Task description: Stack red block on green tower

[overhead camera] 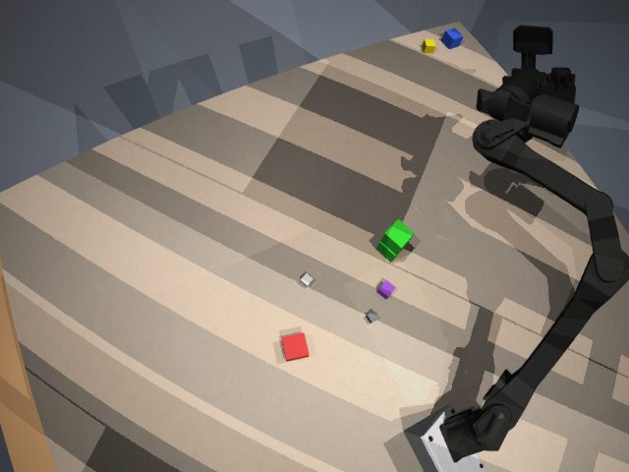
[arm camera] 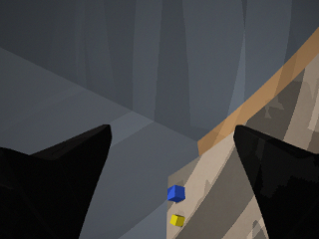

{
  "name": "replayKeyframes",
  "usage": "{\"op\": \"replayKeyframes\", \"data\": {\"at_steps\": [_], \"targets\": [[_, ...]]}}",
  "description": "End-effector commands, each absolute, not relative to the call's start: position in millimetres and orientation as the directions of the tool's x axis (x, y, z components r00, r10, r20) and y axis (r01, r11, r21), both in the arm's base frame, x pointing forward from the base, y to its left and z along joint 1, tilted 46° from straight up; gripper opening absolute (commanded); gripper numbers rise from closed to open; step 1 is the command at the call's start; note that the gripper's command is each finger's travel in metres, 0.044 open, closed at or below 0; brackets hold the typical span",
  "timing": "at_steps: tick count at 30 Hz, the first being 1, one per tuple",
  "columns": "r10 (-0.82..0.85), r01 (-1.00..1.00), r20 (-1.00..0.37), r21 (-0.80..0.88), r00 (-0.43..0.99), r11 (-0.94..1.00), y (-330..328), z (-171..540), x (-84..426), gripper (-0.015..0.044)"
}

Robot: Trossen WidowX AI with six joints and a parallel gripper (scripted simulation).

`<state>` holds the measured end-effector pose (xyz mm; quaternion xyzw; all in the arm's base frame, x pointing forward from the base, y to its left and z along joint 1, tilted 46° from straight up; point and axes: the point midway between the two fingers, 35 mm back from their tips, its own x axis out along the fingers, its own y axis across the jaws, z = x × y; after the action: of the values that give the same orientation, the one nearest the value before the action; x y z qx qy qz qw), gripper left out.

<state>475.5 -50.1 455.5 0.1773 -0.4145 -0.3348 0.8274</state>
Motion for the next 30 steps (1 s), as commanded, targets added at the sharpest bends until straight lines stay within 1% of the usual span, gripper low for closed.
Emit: {"op": "replayKeyframes", "data": {"at_steps": [1, 2, 4, 8, 13, 17, 20, 23, 30], "targets": [[-0.699, 0.408, 0.565, 0.568, 0.438, 0.715, -48.9, 454.5, 476.8, 0.0426], [-0.694, 0.409, 0.559, 0.561, 0.454, 0.720, -45.3, 451.6, 480.8, 0.0440], [-0.670, 0.414, 0.530, 0.530, 0.519, 0.740, -30.3, 439.3, 495.8, 0.0440], [-0.592, 0.414, 0.429, 0.440, 0.682, 0.796, 14.3, 399.6, 531.3, 0.0440], [-0.468, 0.375, 0.258, 0.336, 0.845, 0.864, 80.8, 334.2, 561.3, 0.0440], [-0.361, 0.326, 0.098, 0.260, 0.927, 0.909, 136.6, 274.3, 569.1, 0.0440], [-0.284, 0.285, -0.033, 0.205, 0.958, 0.937, 176.8, 226.7, 565.0, 0.0440], [-0.232, 0.257, -0.155, 0.168, 0.960, 0.952, 203.4, 187.9, 558.2, 0.0440], [-0.158, 0.210, -0.435, 0.074, 0.887, 0.975, 252.7, 99.8, 520.8, 0.0440]]}}
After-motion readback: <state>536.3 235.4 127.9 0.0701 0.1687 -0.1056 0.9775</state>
